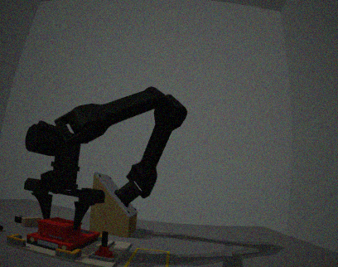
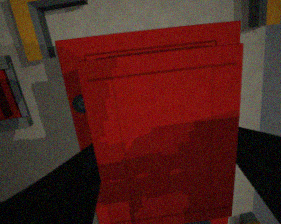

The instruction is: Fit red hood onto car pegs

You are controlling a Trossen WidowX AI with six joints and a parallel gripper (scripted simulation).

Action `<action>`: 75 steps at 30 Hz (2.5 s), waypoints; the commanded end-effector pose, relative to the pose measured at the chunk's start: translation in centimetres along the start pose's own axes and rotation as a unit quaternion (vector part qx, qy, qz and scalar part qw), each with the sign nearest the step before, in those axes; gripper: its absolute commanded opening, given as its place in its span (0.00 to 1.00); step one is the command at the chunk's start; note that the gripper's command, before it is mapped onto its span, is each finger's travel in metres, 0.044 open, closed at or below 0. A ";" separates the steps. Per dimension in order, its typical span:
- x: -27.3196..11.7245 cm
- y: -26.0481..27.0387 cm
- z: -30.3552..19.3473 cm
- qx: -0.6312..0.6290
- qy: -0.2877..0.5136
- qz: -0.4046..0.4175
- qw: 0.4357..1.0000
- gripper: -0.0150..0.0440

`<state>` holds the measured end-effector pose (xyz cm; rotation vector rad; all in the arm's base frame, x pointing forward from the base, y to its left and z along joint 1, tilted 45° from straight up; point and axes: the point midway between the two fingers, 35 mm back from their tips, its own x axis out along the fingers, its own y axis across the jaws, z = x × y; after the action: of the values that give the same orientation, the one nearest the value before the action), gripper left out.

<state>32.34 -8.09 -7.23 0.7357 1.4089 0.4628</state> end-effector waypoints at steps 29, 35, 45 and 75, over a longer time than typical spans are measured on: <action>0.5 0.0 0.0 0.000 0.000 0.000 1.000 0.83; 0.5 0.0 0.0 0.000 0.000 0.000 1.000 1.00; -6.0 -0.1 0.0 0.000 -0.001 -0.001 1.000 1.00; -6.6 -0.1 -0.1 0.000 -0.001 -0.001 1.000 1.00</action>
<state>31.48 -12.58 -2.60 0.7401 1.4064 0.4597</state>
